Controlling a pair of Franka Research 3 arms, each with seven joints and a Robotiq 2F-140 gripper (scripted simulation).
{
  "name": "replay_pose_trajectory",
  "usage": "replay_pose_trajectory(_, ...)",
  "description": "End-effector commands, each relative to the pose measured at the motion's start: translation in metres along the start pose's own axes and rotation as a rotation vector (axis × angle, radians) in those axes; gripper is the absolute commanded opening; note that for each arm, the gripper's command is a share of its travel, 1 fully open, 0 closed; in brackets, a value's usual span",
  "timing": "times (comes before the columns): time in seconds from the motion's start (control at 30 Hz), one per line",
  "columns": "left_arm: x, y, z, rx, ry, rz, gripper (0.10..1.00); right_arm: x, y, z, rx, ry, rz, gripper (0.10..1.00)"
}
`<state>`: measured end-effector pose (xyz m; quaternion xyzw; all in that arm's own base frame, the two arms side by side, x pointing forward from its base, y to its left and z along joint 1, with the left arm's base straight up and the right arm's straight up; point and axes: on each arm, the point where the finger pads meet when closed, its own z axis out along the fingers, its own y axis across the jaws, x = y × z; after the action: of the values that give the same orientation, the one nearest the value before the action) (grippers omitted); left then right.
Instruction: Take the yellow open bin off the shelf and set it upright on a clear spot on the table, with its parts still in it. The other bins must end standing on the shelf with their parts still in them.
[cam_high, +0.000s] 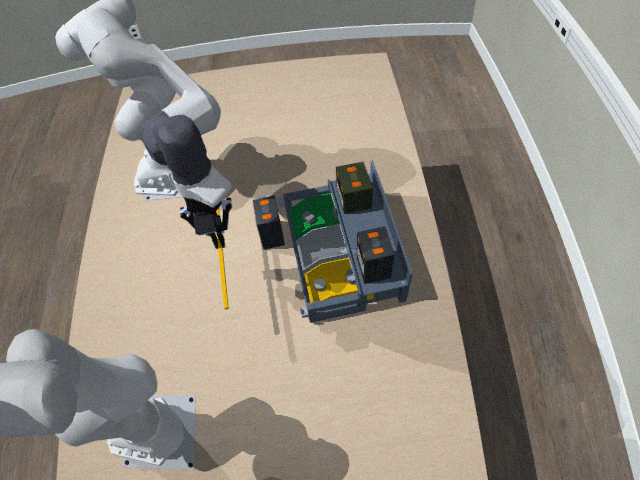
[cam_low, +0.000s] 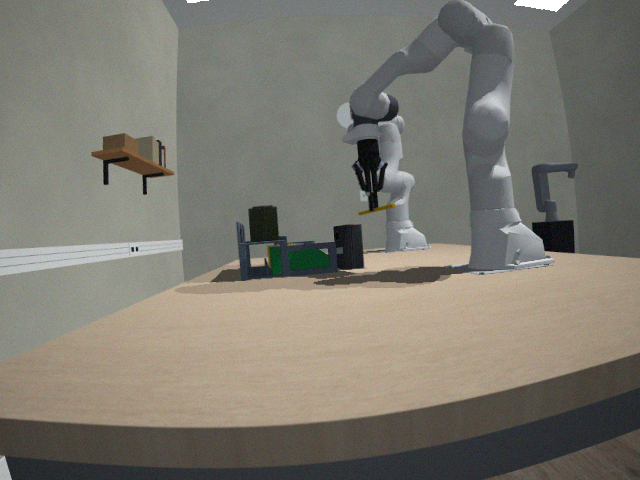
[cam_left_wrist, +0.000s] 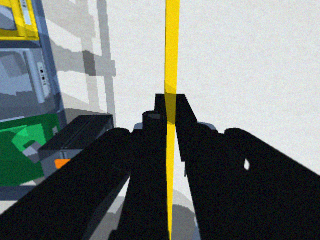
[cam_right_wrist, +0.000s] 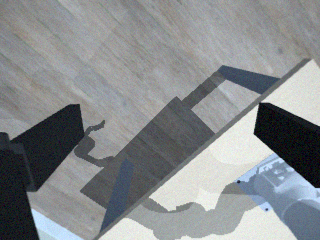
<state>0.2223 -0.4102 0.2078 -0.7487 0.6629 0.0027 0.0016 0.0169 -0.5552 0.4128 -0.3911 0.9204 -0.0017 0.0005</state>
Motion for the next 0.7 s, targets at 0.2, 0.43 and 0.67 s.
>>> replay_pose_trajectory(0.2, 0.002, 0.017, -0.002, 0.001, 0.006, -0.021, 0.099, 0.000, 0.000, 0.000, 0.000, 0.000, 0.000, 1.000)
replay_pose_trajectory(0.43, 0.002, 0.021, -0.002, 0.001, 0.006, -0.021, 0.099, 0.000, 0.000, 0.000, 0.000, 0.000, 0.000, 1.000)
replay_pose_trajectory(0.67, 0.002, 0.022, -0.002, 0.001, 0.006, -0.021, 0.099, 0.000, 0.000, 0.000, 0.000, 0.000, 0.000, 1.000)
